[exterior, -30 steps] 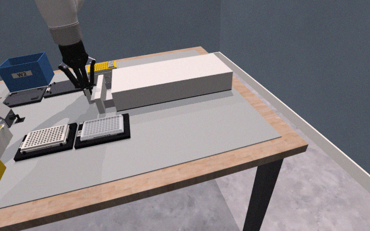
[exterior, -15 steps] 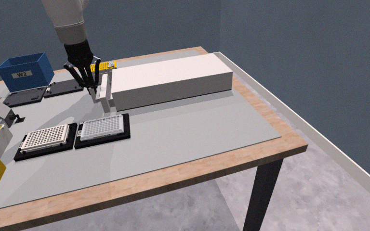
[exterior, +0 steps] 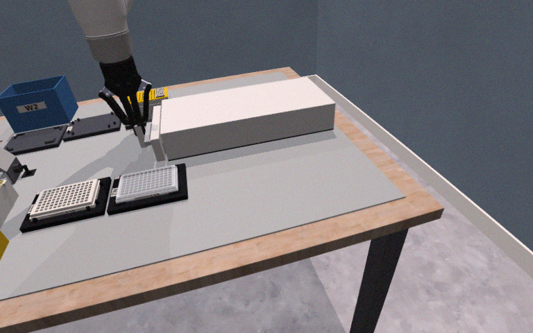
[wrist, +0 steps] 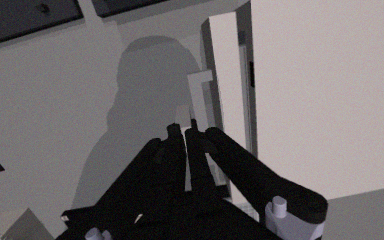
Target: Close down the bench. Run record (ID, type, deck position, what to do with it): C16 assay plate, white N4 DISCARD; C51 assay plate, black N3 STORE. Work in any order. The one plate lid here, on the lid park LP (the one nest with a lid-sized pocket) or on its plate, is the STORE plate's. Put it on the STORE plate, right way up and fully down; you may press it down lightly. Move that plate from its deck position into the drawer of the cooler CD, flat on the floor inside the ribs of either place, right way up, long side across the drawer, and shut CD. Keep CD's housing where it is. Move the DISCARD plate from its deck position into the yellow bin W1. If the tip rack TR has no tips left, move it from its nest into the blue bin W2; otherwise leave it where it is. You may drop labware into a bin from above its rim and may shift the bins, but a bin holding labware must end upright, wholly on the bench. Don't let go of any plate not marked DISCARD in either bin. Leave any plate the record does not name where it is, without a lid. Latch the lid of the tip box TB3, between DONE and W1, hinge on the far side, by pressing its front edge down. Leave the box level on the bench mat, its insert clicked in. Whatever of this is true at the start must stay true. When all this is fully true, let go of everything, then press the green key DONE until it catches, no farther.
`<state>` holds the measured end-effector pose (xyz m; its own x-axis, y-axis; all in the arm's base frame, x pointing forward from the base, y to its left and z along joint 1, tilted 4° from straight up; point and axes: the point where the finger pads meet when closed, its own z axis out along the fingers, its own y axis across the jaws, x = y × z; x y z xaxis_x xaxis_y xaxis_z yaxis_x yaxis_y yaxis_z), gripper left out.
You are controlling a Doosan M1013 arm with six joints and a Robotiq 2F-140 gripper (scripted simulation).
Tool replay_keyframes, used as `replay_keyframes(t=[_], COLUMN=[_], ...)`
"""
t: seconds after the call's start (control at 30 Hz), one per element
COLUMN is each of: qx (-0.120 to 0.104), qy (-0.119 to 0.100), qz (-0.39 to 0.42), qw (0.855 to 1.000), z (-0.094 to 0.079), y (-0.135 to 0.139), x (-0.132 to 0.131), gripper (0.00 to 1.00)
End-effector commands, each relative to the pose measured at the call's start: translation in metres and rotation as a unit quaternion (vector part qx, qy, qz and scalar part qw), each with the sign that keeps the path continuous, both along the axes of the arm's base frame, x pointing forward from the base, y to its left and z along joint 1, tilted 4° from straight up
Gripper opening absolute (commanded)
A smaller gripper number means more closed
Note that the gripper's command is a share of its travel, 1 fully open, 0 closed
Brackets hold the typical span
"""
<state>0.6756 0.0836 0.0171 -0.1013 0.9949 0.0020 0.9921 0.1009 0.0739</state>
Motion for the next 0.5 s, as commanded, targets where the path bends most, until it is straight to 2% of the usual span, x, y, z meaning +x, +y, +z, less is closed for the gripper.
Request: replay_keyframes(t=[0.0,0.47], qx=[0.000,0.000], qy=[0.000,0.000], qz=[0.000,0.000], qw=[1.000,1.000], z=[0.0005,0.0009], y=[0.0005,0.0011], x=[0.0047,0.0100], gripper=[0.00,0.00])
